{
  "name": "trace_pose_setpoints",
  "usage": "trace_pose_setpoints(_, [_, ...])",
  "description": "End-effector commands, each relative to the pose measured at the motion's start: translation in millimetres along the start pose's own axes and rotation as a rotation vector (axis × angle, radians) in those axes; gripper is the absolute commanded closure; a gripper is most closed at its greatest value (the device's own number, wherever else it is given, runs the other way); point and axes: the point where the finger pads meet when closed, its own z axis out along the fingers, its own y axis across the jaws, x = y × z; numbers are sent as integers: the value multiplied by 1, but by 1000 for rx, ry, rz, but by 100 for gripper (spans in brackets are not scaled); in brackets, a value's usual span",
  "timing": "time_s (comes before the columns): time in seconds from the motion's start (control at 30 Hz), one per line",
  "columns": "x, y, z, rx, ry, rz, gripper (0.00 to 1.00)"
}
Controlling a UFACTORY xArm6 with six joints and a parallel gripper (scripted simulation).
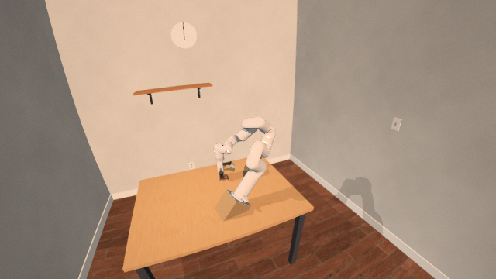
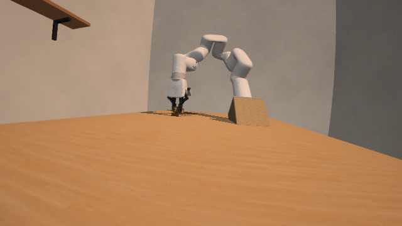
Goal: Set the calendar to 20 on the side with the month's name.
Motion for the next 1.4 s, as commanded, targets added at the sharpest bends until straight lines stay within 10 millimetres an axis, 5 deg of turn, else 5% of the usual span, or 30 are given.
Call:
trace_pose_setpoints(0.0, [-1,-1,-1,2,-2,1,71])
trace_pose_setpoints(1.37, [-1,-1,8,2,-2,1,71])
